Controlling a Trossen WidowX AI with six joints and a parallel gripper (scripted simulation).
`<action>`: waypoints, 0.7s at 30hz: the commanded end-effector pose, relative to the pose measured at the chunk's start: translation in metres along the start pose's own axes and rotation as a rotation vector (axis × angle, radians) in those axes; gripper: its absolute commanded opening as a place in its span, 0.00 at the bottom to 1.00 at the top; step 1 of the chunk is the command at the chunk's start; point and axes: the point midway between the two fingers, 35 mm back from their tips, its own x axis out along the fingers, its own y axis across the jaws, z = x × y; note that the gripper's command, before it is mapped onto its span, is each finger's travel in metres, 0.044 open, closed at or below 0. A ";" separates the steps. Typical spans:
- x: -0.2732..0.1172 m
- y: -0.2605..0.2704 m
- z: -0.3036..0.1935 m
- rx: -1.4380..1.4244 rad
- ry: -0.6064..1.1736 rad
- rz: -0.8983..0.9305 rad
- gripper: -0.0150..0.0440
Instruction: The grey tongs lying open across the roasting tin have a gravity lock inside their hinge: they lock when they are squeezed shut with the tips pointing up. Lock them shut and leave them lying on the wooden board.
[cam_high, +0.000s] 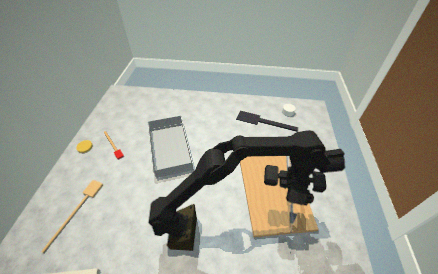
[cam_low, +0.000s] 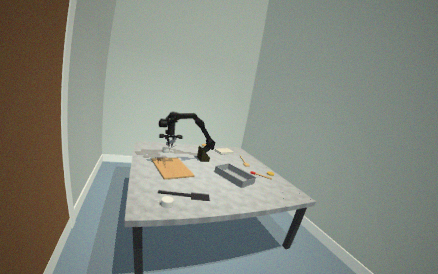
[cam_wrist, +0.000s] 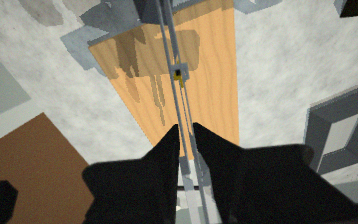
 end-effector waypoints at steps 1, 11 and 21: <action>-0.003 -0.001 -0.002 0.009 -0.121 0.021 0.00; -0.005 -0.001 -0.002 0.009 -0.163 0.031 0.00; 0.005 0.001 -0.002 0.009 -0.163 0.031 0.00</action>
